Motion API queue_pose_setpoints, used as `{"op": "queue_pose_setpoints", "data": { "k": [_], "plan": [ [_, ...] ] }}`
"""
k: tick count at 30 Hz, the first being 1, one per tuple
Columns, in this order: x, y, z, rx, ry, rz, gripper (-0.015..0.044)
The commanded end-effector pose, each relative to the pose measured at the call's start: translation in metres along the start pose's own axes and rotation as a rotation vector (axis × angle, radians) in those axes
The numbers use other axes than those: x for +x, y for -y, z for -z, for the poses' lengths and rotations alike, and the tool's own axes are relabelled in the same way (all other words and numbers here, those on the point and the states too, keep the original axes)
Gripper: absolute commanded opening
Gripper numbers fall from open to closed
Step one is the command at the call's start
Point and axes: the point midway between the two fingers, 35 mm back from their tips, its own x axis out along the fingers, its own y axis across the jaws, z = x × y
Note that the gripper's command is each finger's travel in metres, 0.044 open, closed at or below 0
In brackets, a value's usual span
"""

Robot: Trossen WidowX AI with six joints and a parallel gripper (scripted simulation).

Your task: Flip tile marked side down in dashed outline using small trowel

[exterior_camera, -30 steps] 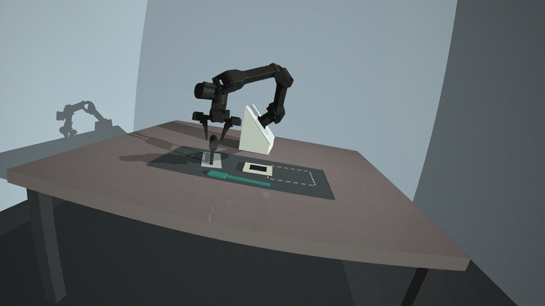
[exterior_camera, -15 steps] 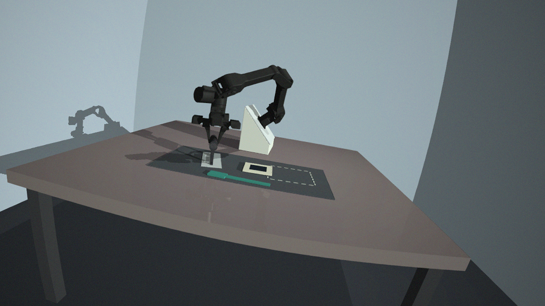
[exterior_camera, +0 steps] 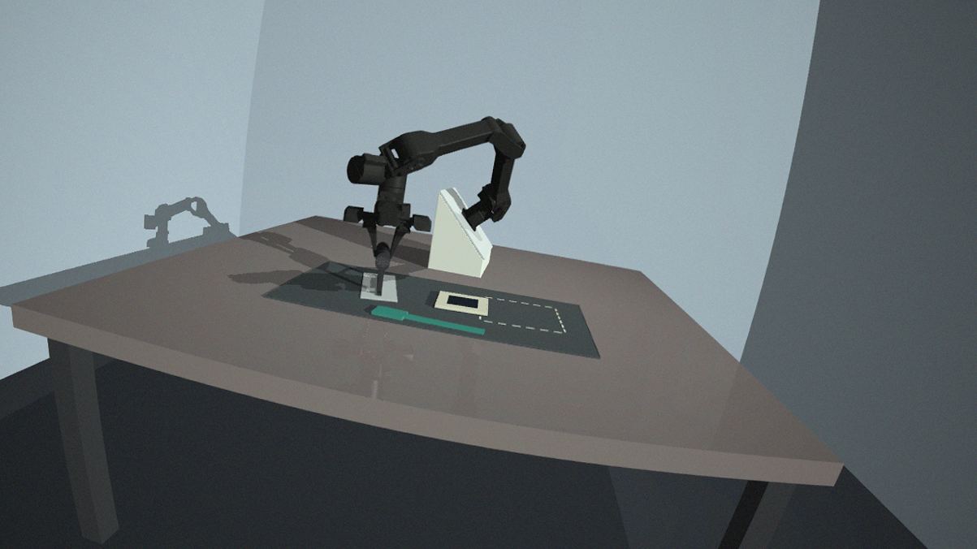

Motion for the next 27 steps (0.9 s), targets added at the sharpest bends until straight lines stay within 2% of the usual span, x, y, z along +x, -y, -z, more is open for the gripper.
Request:
{"op": "queue_pose_setpoints", "data": {
  "k": [1, 6, 27],
  "plan": [
    [0.0032, -0.0009, 0.0009, 0.006, -0.003, -0.009, 0.013],
    [0.0032, -0.0009, 0.0009, -0.038, -0.003, -0.009, 0.013],
    [0.0032, -0.0009, 0.0009, -0.657, 0.0, -0.01, 0.013]
  ]
}}
